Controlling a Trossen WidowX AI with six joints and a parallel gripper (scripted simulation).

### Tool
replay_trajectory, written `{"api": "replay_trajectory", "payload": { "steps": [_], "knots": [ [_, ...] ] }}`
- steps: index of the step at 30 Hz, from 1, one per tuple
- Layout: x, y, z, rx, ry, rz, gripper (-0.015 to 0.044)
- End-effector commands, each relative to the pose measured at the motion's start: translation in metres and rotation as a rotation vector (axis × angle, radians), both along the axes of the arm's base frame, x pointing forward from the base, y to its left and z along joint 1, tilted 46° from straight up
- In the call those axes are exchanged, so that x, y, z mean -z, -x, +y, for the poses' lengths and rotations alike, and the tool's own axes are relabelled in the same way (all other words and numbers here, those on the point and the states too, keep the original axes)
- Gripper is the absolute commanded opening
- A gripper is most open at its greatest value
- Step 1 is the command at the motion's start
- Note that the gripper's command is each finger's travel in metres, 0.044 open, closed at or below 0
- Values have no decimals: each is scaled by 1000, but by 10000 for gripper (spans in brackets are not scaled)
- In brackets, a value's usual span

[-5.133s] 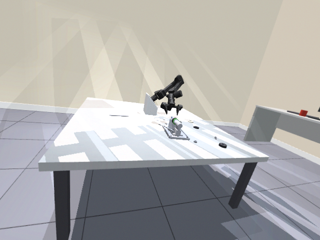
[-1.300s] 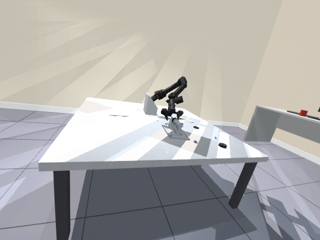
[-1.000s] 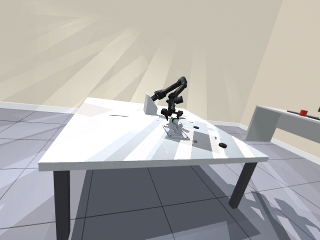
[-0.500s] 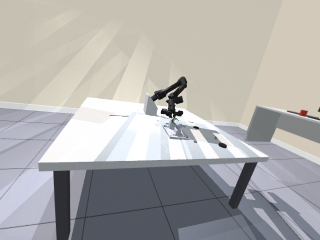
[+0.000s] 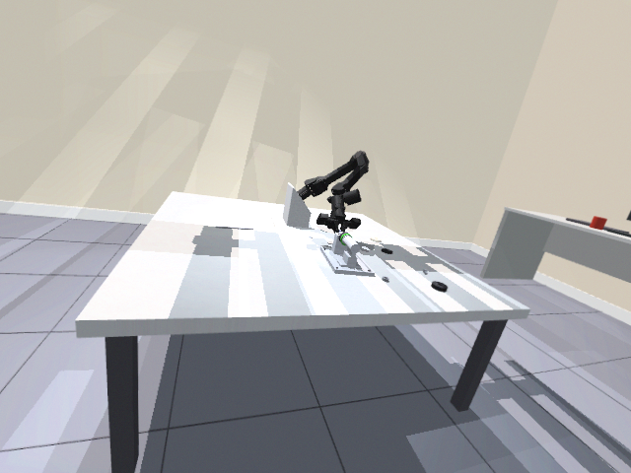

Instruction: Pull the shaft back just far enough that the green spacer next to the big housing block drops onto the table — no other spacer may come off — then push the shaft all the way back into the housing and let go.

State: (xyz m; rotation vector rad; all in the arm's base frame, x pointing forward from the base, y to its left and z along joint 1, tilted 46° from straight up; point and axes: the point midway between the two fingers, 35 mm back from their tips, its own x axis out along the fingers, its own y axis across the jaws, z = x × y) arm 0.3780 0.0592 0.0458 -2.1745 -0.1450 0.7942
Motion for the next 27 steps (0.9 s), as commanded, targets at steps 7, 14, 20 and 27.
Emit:
{"api": "replay_trajectory", "payload": {
  "steps": [7, 14, 20, 27],
  "knots": [
    [0, 9, 2, -1, -3, 2, 0],
    [0, 11, 3, -1, -3, 2, 0],
    [0, 11, 3, -1, -3, 2, 0],
    [0, 12, 3, -1, -3, 2, 0]
  ]
}}
